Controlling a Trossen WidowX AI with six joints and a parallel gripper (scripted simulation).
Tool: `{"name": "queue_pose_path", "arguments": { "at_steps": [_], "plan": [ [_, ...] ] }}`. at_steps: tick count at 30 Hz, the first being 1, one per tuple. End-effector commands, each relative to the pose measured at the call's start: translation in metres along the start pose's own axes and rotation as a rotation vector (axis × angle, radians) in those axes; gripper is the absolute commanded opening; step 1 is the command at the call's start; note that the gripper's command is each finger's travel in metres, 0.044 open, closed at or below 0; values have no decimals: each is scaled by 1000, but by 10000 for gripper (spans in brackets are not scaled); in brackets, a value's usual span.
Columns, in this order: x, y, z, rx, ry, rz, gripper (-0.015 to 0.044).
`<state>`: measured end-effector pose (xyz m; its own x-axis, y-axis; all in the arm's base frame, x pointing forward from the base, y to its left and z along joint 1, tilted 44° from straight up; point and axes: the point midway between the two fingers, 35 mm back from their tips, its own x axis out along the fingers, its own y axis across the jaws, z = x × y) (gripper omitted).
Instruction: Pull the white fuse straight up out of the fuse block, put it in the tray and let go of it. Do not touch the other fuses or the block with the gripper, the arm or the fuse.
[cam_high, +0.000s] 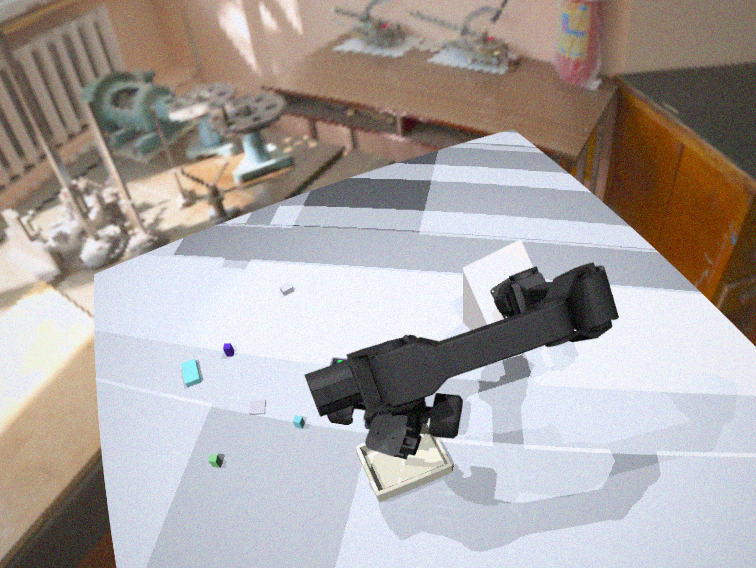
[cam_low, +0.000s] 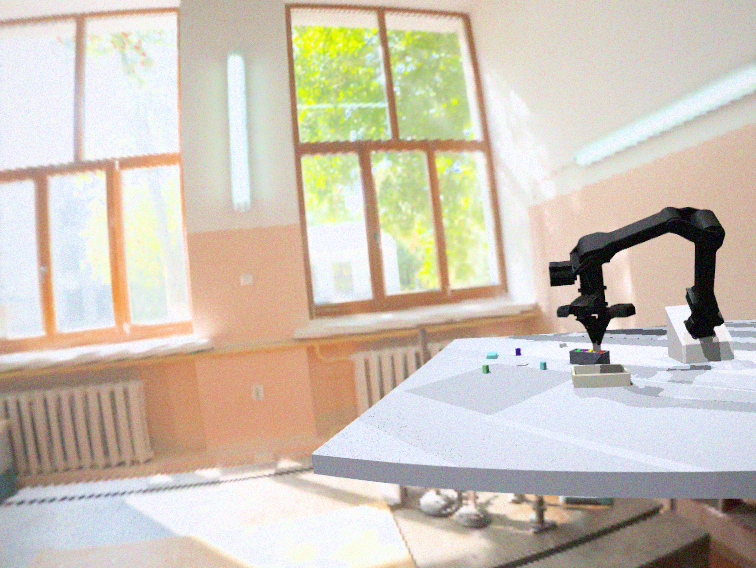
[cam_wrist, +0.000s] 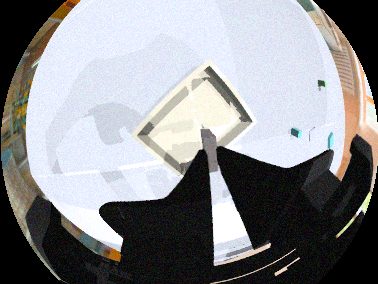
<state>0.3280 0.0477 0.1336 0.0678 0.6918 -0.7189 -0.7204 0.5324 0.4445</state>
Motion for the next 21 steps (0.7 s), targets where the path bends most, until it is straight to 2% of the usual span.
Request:
{"name": "queue_pose_path", "arguments": {
  "at_steps": [1,21],
  "plan": [
    [5,2,2,-1,-3,3,0],
    [37,2,2,-1,-4,4,0]
  ]
}}
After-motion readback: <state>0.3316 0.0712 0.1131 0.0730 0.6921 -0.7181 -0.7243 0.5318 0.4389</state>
